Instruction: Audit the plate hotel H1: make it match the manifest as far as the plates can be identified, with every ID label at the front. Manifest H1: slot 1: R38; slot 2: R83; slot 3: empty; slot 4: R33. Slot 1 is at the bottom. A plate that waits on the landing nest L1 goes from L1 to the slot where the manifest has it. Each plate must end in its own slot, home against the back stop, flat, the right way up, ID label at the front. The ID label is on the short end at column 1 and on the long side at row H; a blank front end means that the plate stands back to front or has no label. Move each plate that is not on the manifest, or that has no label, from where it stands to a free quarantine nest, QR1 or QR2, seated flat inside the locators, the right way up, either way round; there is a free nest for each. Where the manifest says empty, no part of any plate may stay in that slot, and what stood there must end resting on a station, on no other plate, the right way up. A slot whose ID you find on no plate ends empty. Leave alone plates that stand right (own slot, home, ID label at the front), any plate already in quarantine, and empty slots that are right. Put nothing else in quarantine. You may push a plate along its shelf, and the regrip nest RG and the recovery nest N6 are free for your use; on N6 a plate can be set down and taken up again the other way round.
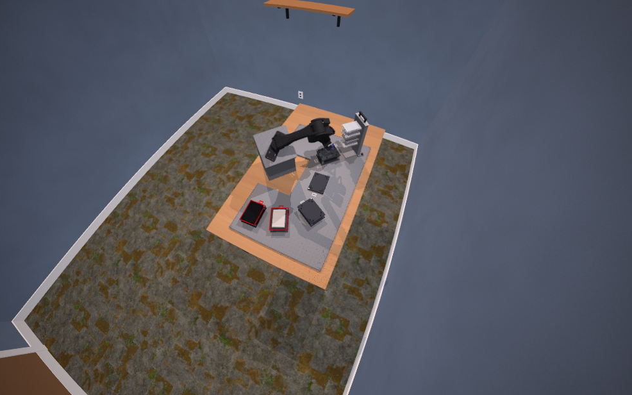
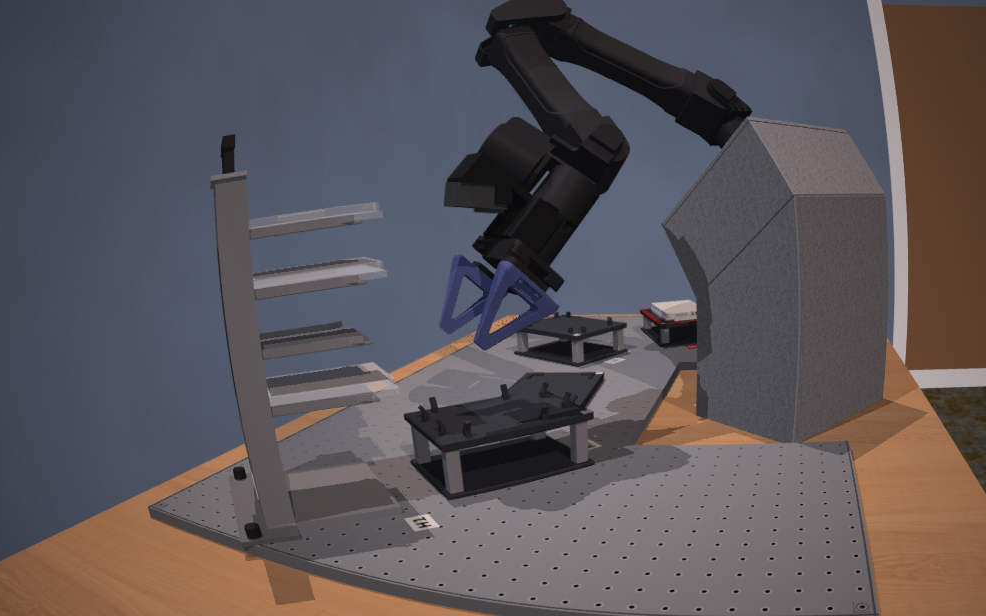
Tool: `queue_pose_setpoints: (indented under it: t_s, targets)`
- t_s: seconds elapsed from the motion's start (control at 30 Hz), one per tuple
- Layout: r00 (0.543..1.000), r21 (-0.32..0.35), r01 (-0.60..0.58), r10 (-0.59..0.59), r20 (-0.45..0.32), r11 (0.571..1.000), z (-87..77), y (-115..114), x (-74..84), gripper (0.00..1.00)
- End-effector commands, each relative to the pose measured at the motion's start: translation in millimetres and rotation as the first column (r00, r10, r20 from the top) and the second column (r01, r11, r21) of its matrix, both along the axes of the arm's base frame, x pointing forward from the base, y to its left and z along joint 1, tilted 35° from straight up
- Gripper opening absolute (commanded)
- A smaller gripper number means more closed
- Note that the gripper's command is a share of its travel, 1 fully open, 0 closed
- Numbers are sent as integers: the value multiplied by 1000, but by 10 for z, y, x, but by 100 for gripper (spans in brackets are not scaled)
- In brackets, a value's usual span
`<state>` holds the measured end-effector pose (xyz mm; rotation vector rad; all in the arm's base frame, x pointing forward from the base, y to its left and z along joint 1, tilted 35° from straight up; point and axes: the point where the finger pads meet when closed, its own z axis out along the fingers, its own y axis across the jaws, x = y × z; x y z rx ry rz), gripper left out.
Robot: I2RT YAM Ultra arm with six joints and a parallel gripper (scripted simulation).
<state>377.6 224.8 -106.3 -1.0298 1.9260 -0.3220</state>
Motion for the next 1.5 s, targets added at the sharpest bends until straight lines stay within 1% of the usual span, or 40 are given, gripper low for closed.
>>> queue_pose_setpoints:
  t_s: [0.0, 0.43, 0.5, 0.53, 0.57, 1.0, 1.17, 1.27, 1.33, 1.47]
  targets:
    - [1000, 20, -21, 21, 18, 1000, -3, 70, 65, 100]
    - [1000, 19, -20, 20, 19, 1000, -182, -45, 134, 100]
    - [1000, 19, -20, 20, 19, 1000, -182, -45, 134, 100]
    - [999, 13, -40, 40, 11, 999, -203, 34, 91, 100]
    - [999, 4, -40, 40, -2, 999, -234, 31, 87, 100]
    - [999, 8, -38, 38, -2, 999, -246, 170, 254, 100]
    - [999, 8, -38, 38, -2, 999, -249, 200, 291, 100]
    - [999, 8, -38, 38, -2, 999, -249, 200, 291, 100]
    - [999, 0, -37, 37, -14, 999, -281, 167, 248, 100]
    - [999, 0, -37, 37, -13, 999, -280, 167, 248, 100]
